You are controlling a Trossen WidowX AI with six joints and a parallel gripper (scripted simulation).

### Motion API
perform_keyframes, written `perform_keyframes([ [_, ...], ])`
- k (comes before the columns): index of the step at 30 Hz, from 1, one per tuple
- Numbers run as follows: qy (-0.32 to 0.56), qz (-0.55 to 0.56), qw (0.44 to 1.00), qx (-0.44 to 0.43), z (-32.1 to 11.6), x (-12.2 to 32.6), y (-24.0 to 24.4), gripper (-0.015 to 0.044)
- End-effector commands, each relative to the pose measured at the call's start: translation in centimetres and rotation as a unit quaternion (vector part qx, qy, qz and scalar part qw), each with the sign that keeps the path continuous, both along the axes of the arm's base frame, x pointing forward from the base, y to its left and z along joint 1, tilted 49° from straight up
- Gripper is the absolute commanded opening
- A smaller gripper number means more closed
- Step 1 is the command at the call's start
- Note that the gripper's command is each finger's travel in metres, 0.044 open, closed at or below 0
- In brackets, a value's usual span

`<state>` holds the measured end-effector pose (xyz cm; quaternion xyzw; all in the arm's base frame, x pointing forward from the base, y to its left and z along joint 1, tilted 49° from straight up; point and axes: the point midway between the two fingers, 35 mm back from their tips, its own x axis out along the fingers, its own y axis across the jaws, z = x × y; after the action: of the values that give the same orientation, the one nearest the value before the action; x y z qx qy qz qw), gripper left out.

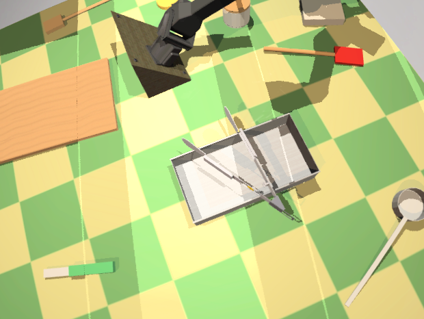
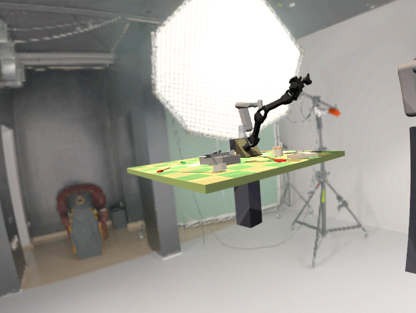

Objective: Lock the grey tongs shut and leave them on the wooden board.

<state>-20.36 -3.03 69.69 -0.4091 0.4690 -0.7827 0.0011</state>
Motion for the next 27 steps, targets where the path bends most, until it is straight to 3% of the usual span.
perform_keyframes([
  [1,0.000,0.000,1.000,0.000,0.0,0.0,0.0,0.0426],
  [11,-0.022,-0.083,0.996,-0.007,-0.8,-1.6,3.7,0.0440],
  [20,-0.092,-0.228,0.968,-0.051,-3.6,-3.4,12.9,0.0440],
  [27,-0.137,-0.337,0.926,-0.103,-6.2,-2.1,20.7,0.0440],
])
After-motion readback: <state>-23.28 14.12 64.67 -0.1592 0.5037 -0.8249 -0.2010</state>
